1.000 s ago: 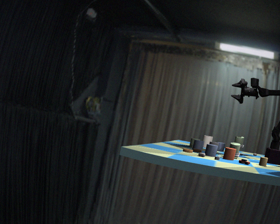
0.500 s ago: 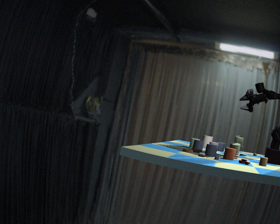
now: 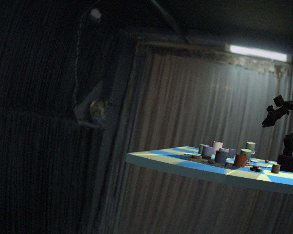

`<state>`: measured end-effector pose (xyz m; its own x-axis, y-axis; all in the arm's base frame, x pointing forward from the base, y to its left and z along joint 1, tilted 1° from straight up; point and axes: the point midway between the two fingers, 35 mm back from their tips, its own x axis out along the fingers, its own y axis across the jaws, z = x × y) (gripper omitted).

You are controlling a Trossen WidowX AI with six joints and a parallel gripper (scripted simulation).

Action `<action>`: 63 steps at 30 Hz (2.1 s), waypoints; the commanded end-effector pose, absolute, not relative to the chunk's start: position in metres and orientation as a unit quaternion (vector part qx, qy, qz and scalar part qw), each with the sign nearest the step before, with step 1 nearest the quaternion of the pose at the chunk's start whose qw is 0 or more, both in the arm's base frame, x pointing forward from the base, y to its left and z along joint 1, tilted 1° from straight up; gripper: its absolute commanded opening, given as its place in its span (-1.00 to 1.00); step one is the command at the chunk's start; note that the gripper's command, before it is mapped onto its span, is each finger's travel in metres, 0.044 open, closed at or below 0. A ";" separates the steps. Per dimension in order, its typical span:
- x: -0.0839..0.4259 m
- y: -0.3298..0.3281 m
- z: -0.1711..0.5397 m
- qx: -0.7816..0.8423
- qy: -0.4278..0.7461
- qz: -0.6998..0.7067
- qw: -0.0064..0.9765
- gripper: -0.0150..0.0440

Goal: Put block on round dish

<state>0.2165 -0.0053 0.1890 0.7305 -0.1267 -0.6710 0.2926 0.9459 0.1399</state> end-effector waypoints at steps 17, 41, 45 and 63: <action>0.201 0.003 0.164 0.010 0.436 -0.076 0.897 1.00; 0.273 0.049 0.144 -0.259 0.556 0.161 0.773 1.00; 0.285 0.058 0.134 -0.295 0.566 0.206 0.742 1.00; 0.334 0.093 0.071 -0.424 0.558 0.419 0.578 1.00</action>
